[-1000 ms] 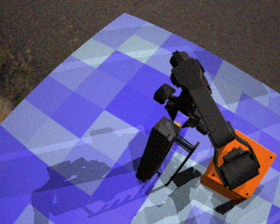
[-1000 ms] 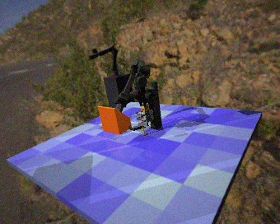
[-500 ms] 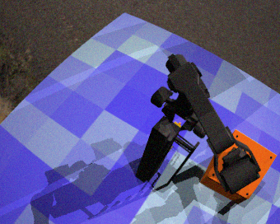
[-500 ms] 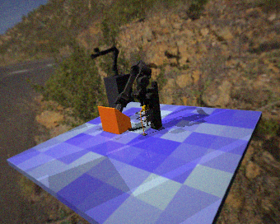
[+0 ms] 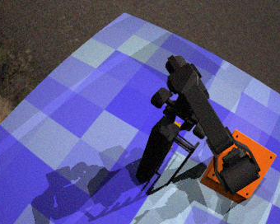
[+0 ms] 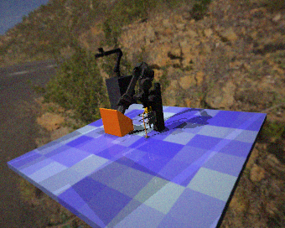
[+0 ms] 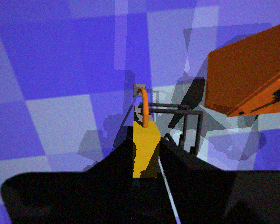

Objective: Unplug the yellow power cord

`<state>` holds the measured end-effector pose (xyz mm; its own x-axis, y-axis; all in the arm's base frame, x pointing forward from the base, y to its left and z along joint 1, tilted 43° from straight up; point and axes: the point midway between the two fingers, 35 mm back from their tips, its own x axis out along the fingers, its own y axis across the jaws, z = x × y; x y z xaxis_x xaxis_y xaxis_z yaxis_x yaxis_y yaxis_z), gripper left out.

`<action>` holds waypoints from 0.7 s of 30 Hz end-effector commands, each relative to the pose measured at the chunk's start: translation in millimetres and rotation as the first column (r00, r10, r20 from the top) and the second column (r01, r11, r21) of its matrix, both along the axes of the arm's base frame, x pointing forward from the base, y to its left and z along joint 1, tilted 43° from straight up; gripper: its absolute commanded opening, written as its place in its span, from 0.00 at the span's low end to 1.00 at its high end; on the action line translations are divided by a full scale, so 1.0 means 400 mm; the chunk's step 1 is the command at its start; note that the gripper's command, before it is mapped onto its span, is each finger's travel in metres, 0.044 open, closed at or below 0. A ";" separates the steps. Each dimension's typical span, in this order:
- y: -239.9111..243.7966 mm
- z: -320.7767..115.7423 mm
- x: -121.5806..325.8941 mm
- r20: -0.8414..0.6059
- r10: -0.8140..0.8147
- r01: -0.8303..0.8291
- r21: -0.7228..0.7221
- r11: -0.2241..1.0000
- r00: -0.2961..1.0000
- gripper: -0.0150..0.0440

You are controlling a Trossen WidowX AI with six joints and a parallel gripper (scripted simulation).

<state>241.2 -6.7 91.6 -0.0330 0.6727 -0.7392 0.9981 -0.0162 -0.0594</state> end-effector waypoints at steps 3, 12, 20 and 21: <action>-0.003 -0.002 0.001 0.002 0.001 -0.001 0.000 1.000 1.000 0.25; -0.030 -0.025 0.003 0.002 -0.001 0.001 -0.002 1.000 1.000 0.25; -0.056 -0.045 0.003 0.001 -0.002 0.002 -0.003 1.000 1.000 0.25; -0.059 -0.048 0.003 0.001 -0.002 0.002 -0.003 1.000 1.000 0.25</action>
<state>242.3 -7.2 86.2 -0.0351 0.7167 -0.6965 0.9986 -0.0023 -0.0526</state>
